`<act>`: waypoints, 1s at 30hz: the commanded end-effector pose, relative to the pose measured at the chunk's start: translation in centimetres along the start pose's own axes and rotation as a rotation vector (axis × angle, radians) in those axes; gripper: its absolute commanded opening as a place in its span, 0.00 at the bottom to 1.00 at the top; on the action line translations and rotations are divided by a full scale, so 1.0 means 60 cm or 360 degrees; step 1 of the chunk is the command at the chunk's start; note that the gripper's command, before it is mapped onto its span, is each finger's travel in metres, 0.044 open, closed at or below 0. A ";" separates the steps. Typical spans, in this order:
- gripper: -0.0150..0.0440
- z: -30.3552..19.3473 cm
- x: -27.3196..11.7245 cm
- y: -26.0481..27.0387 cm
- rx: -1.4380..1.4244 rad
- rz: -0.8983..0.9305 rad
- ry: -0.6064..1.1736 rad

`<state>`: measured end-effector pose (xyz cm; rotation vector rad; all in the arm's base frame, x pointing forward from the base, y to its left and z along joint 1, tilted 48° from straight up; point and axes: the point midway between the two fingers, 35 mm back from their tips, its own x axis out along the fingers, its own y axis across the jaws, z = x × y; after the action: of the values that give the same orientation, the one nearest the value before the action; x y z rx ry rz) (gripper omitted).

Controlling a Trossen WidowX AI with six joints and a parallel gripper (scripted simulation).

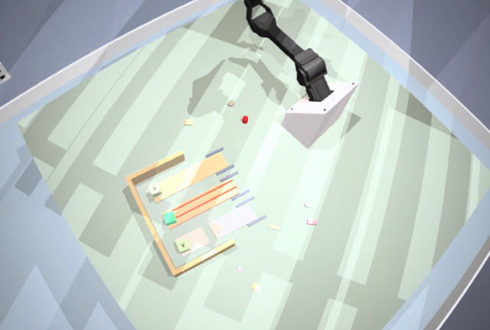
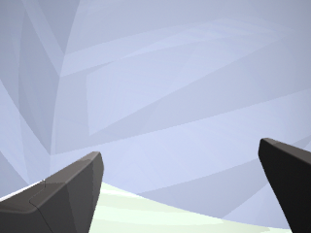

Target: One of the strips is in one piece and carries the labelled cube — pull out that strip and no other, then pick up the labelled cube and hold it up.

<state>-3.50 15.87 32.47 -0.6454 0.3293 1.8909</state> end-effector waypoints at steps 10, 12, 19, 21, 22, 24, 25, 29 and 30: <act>0.93 -0.040 0.090 -0.179 0.0208 -0.0541 0.0198; 0.93 -0.062 0.108 -0.230 0.0248 -0.0703 0.0254; 0.93 -0.174 0.135 -0.382 0.0398 -0.1273 0.0470; 0.93 -0.216 0.132 -0.417 0.0447 -0.1444 0.0542; 0.93 -0.241 0.129 -0.434 0.0475 -0.1538 0.0583; 0.93 -0.292 0.118 -0.461 0.0531 -0.1725 0.0668; 0.93 -0.317 0.110 -0.471 0.0560 -0.1818 0.0712; 0.93 -0.418 0.073 -0.488 0.0674 -0.2172 0.0894; 0.93 -0.440 0.062 -0.487 0.0700 -0.2250 0.0937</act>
<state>26.93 21.65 14.16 -0.7806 0.4358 0.5009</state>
